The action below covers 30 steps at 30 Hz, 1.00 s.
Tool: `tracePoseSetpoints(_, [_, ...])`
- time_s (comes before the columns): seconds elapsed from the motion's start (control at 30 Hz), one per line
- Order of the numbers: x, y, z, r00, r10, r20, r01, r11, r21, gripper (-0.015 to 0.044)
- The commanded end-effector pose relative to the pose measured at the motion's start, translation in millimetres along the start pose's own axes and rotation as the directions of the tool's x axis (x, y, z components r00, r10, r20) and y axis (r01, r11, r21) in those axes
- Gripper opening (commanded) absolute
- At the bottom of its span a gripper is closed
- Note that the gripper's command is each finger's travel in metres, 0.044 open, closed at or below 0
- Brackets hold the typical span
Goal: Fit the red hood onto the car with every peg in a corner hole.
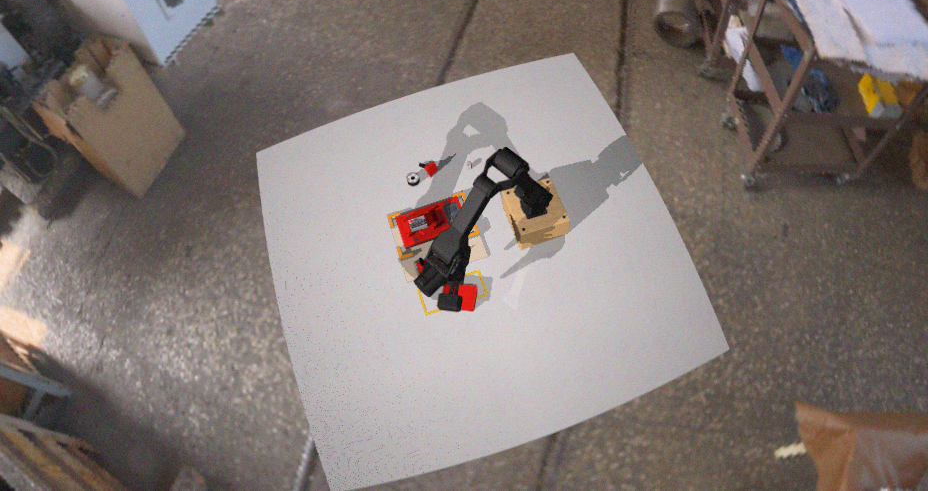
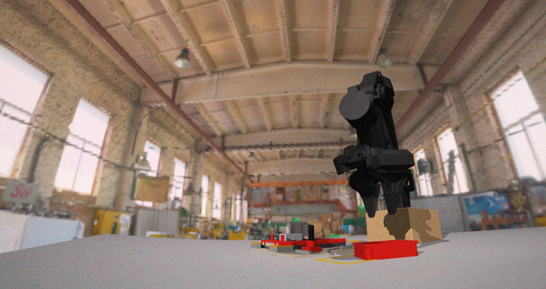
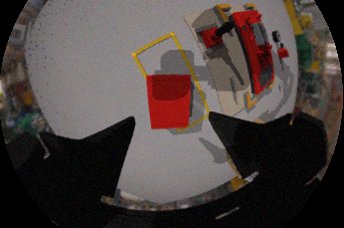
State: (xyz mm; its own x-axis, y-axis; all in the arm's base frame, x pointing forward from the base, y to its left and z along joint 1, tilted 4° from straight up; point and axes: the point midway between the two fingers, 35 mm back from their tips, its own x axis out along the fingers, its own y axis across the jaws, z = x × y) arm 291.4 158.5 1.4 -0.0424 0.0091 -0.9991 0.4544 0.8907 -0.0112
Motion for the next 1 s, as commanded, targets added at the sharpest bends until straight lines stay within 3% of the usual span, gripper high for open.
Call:
tracePoseSetpoints(0.0, [4, 0, -1, 1.0, 0.001, -0.005, -0.001, 1.0, 0.004, 0.044])
tracePoseSetpoints(0.97, [28, 1, 0, 1.0, 0.001, -0.005, -0.001, 1.0, 0.004, 0.044])
